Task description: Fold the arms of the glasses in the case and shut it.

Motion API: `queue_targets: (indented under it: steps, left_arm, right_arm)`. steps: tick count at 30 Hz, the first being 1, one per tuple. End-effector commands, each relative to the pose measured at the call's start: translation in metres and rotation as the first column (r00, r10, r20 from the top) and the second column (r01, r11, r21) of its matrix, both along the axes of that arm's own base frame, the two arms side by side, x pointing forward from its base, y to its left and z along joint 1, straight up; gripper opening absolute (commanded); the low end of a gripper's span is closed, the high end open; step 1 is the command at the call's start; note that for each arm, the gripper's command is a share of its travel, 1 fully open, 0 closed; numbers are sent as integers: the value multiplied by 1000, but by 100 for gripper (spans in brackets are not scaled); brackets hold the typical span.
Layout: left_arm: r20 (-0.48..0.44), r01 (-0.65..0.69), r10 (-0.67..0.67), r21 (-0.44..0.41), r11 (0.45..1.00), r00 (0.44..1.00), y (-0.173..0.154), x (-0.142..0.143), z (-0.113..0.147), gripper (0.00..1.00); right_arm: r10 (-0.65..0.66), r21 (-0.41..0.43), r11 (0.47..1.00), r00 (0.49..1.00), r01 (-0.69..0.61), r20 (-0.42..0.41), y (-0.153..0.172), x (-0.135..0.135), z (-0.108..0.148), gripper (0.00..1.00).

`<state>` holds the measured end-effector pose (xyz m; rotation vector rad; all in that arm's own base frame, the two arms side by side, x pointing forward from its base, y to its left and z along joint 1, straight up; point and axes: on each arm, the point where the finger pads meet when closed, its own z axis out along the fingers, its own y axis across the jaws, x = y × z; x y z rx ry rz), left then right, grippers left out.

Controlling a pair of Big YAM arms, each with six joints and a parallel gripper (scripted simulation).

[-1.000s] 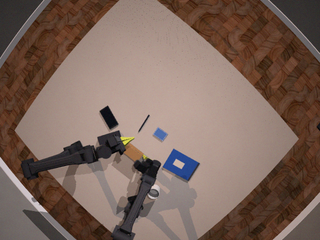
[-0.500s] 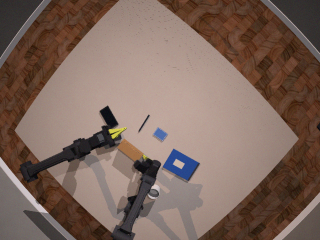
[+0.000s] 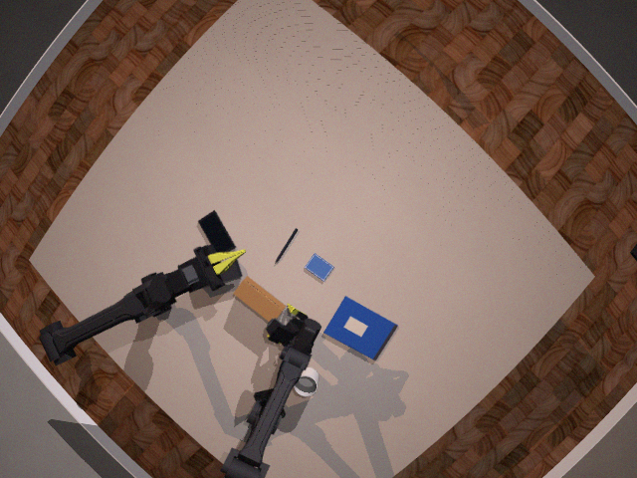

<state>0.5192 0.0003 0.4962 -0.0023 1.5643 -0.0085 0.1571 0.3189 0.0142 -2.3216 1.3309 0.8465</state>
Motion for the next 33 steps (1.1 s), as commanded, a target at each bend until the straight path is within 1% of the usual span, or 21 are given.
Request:
queue_targets:
  steps: [1,2,4,6,7,8,11,13,14,21,24,26,33]
  left_arm:
    - [16,9,-9,-11,1000,1000,-7,6,11,0]
    - [9,10,-10,-4,1000,1000,-8,6,7,0]
    - [16,9,-9,10,1000,1000,-8,-1,8,0]
    - [16,9,-9,10,1000,1000,-8,-1,8,0]
    - [34,-2,1,7,1000,999,-2,-1,19,0]
    - [20,3,-3,11,1000,1000,-5,-3,11,0]
    - [23,8,-8,13,1000,1000,-8,-5,12,0]
    - [25,8,-8,14,1000,1000,-8,-6,13,0]
    - [23,9,-9,14,1000,1000,-8,-6,13,0]
    - [25,5,-5,13,1000,1000,-6,-5,14,0]
    - [25,5,-5,13,1000,1000,-6,-5,14,0]
    - [25,5,-5,13,1000,1000,-6,-5,14,0]
    - [25,5,-5,13,1000,1000,-6,-5,14,0]
  right_arm:
    - [-18,2,1000,1000,18,-3,4,7,1,100]
    - [-6,6,1000,1000,6,1,6,4,1,100]
    - [8,16,1000,1000,-8,9,9,3,3,100]
    - [8,16,1000,1000,-8,9,9,3,3,100]
    - [7,21,1000,1000,-7,14,9,5,6,100]
    - [16,25,1000,1000,-16,18,11,3,4,100]
    - [24,34,999,999,-25,29,13,4,5,100]
    - [27,25,999,999,-28,22,11,2,5,100]
    - [3,45,999,999,-5,40,11,17,23,100]
    - [1,46,999,999,-3,44,-3,26,42,100]
    - [4,35,999,999,-5,32,-6,25,40,100]
    - [1,44,999,999,-3,44,-9,29,50,100]
    - [1,43,999,999,-3,45,-24,36,69,100]
